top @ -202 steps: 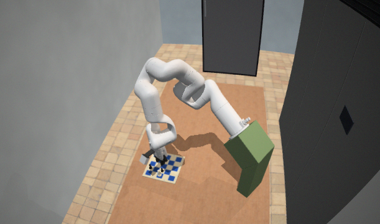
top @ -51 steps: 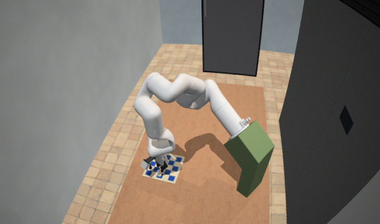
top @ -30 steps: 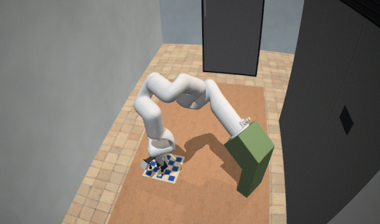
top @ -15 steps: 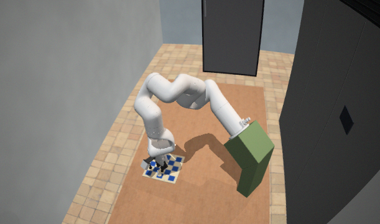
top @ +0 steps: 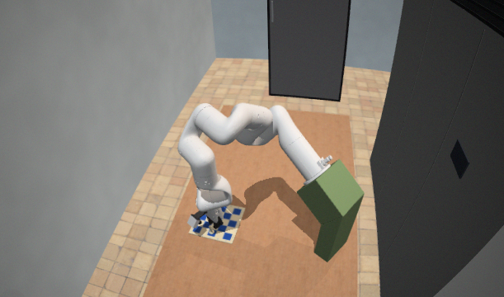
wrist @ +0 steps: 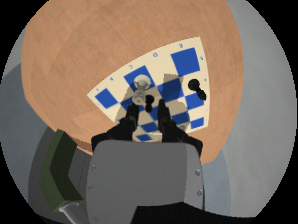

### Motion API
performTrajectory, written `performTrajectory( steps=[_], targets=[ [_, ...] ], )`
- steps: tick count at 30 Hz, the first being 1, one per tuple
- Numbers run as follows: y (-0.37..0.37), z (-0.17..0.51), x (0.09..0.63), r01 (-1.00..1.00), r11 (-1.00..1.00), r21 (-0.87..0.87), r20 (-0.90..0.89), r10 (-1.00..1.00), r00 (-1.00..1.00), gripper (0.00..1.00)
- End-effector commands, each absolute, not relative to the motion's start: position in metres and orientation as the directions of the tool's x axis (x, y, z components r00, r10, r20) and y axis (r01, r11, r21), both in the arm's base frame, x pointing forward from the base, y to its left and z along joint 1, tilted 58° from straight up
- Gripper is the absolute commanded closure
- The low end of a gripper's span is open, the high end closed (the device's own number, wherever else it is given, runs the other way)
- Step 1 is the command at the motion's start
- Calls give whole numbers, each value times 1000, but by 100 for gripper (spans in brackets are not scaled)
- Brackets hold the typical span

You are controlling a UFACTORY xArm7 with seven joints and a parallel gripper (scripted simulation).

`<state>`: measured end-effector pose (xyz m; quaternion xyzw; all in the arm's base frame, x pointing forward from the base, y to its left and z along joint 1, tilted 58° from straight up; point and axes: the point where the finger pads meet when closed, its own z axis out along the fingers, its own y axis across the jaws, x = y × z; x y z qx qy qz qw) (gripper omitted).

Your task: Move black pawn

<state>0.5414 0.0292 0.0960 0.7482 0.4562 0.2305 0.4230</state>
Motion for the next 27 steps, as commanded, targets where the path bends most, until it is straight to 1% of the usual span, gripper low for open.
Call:
performTrajectory(
  steps=[1, 27],
  targets=[
    [28, 94, 546, 486, -225, 844, -39, 879, 475, 66],
    [26, 91, 550, 486, -225, 844, -39, 879, 475, 66]
  ],
)
